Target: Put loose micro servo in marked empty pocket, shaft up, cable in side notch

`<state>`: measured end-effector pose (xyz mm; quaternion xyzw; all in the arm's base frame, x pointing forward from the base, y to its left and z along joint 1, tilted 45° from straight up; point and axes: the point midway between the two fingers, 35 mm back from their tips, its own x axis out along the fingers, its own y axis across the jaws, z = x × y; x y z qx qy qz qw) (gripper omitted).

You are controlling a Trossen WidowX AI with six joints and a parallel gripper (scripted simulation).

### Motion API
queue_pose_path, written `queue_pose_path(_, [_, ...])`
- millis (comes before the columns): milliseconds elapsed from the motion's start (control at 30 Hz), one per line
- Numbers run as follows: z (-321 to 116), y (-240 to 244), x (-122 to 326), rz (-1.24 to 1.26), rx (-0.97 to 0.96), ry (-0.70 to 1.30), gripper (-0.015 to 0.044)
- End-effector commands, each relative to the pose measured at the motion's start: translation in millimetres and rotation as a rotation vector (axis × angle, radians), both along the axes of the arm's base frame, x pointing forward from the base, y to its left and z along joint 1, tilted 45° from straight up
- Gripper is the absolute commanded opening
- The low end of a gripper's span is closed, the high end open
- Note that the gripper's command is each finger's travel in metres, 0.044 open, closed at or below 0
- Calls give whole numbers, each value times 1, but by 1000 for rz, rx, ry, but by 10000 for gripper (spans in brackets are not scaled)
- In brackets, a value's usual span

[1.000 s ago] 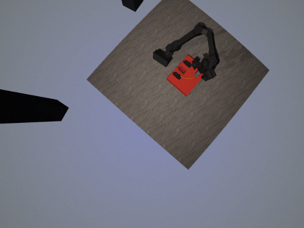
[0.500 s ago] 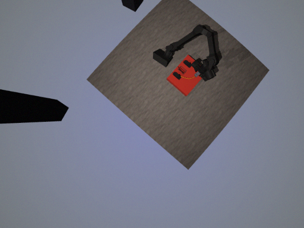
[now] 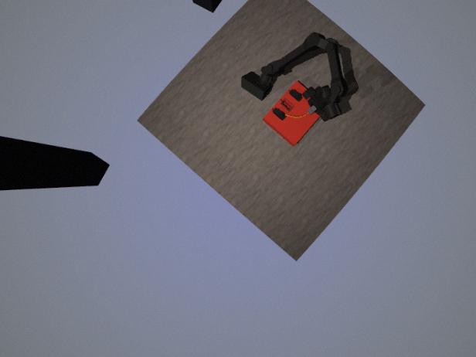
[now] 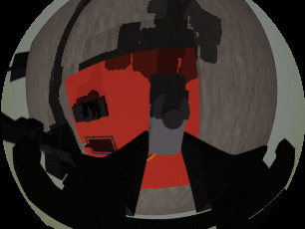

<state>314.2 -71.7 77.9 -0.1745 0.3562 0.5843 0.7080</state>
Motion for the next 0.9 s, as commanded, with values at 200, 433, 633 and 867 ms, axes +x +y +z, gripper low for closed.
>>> queue_pose_path(200, [9,-7,-2,-5,-8,-9,0])
queue_pose_path(433, [7,-7,-23,-5,-8,-8,0])
queue_pose_path(633, [4,-9,-33,-5,-8,-7,0])
queue_pose_path(867, [-20,-33,-38,-6,-10,-7,0])
